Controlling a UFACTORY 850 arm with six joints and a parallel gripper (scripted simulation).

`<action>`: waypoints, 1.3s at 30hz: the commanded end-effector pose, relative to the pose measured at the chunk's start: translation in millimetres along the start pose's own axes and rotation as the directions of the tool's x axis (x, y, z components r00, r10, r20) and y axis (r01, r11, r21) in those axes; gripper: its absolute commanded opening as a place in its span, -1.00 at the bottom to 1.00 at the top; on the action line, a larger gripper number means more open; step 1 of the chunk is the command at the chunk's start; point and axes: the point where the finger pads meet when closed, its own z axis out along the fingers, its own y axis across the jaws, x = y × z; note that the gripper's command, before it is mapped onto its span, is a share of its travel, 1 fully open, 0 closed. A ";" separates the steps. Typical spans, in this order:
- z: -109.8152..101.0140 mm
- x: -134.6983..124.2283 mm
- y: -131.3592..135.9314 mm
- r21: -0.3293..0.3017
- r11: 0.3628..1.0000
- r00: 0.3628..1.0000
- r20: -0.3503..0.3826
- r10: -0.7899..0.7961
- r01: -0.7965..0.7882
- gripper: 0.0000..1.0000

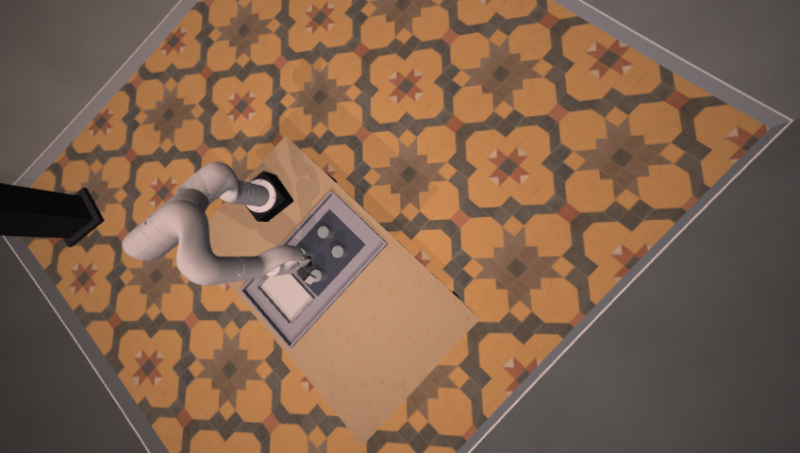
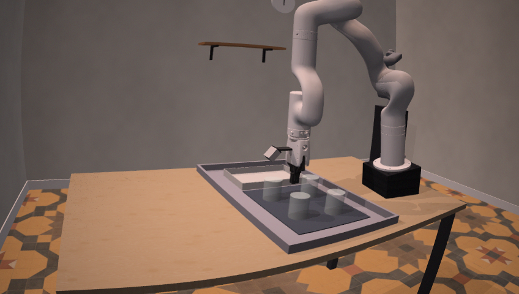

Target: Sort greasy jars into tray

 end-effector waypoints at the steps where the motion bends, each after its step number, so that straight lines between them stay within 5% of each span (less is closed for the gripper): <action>1: -0.4 0.8 0.1 -0.001 1.000 1.000 -0.001 0.000 0.000 -1.00; 13: -0.4 0.8 0.1 -0.001 1.000 1.000 -0.001 0.000 0.000 -1.00; 24: -76.8 0.7 0.0 -0.001 1.000 1.000 -0.001 0.000 0.000 -1.00; 39: -76.7 1.6 -107.5 -0.001 1.000 1.000 -0.001 0.000 0.000 -1.00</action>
